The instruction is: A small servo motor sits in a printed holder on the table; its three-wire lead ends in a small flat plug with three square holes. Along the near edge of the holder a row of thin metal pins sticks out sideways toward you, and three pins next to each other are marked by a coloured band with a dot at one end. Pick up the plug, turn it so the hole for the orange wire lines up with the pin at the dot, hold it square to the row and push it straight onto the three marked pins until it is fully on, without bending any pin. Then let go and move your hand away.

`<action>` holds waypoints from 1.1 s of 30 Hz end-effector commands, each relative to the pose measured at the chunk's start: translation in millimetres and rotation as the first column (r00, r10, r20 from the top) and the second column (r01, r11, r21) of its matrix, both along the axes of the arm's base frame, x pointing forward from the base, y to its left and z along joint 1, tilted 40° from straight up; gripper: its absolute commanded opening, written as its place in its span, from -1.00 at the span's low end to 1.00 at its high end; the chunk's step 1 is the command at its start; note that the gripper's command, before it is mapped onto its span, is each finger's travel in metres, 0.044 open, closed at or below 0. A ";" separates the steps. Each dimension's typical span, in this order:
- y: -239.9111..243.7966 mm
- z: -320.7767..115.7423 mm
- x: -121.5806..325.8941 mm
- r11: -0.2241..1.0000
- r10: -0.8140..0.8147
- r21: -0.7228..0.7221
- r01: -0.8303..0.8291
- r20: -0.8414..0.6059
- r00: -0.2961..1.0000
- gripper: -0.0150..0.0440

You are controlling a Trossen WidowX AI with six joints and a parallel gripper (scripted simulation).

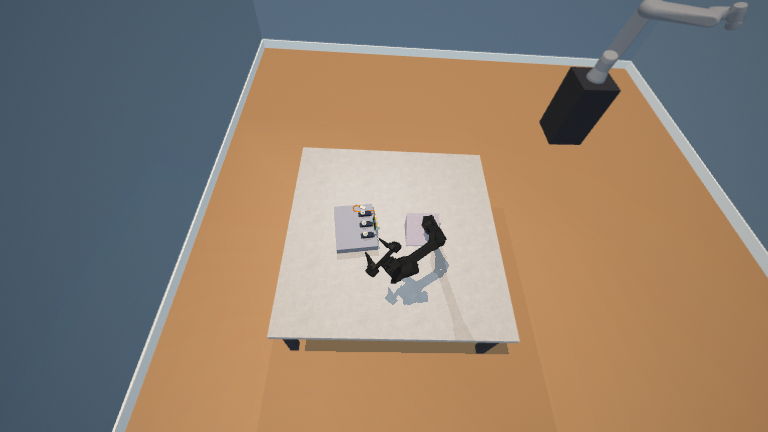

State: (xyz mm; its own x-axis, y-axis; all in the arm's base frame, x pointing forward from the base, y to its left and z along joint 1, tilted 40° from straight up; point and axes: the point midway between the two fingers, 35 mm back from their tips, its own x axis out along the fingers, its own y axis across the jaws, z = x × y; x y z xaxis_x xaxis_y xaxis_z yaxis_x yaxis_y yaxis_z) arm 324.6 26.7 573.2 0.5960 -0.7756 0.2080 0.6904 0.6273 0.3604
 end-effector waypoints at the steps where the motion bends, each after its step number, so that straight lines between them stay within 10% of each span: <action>1: -0.2 0.1 0.0 1.000 0.000 -0.002 0.000 0.000 1.000 0.78; 11: -11.3 0.4 2.8 0.992 0.036 -0.120 -0.033 0.022 0.999 -0.10; 33: -28.4 -64.1 13.5 0.857 0.323 -0.388 -0.341 -0.113 0.940 -0.10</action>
State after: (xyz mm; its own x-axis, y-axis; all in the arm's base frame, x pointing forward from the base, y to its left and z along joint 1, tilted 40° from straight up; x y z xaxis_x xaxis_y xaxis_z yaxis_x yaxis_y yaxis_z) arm 336.7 -1.0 526.3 0.7806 -0.4444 0.4394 0.4743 0.8792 0.0466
